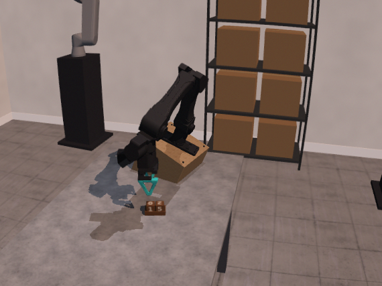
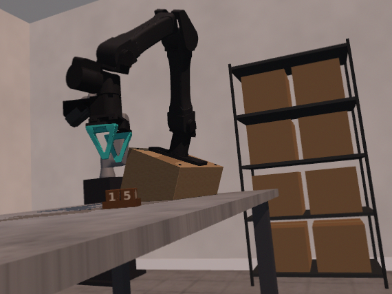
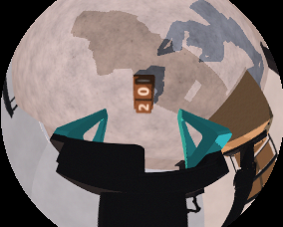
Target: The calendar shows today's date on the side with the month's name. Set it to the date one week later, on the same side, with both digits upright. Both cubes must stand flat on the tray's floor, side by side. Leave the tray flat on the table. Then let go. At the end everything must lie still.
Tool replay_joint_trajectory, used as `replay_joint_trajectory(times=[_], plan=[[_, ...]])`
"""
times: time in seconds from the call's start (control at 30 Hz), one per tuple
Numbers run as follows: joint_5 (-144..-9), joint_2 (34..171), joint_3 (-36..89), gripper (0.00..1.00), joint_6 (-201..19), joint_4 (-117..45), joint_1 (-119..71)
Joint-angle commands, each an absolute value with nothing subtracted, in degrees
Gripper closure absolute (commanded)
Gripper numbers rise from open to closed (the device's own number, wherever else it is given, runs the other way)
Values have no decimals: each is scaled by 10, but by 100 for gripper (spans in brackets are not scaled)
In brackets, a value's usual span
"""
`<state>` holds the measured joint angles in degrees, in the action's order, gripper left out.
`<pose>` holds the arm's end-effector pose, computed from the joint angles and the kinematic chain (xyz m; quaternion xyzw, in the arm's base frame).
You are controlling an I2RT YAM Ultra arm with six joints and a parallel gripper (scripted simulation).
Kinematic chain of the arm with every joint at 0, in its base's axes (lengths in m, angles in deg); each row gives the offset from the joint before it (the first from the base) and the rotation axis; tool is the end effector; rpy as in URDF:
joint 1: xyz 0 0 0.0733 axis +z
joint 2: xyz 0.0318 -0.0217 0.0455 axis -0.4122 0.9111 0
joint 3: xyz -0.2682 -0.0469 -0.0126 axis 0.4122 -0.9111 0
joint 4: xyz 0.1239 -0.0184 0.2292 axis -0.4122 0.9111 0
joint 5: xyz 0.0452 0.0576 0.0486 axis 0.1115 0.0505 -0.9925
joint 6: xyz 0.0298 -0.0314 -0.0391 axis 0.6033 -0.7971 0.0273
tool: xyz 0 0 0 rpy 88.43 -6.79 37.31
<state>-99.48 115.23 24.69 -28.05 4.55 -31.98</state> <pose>0.3518 -0.0301 0.1461 -0.5566 -0.8077 -0.1800 0.0736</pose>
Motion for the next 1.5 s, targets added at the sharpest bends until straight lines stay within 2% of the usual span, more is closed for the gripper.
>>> replay_joint_trajectory(times=[0.0, 0.37, 1.0, 1.47], plan=[[-993, 1148, 250, 0, -281, 49, -325], [-993, 1142, 259, 0, -286, 66, -329], [-994, 1105, 361, 0, -333, 223, -372], [-994, 1104, 369, 0, -335, 233, -375]])
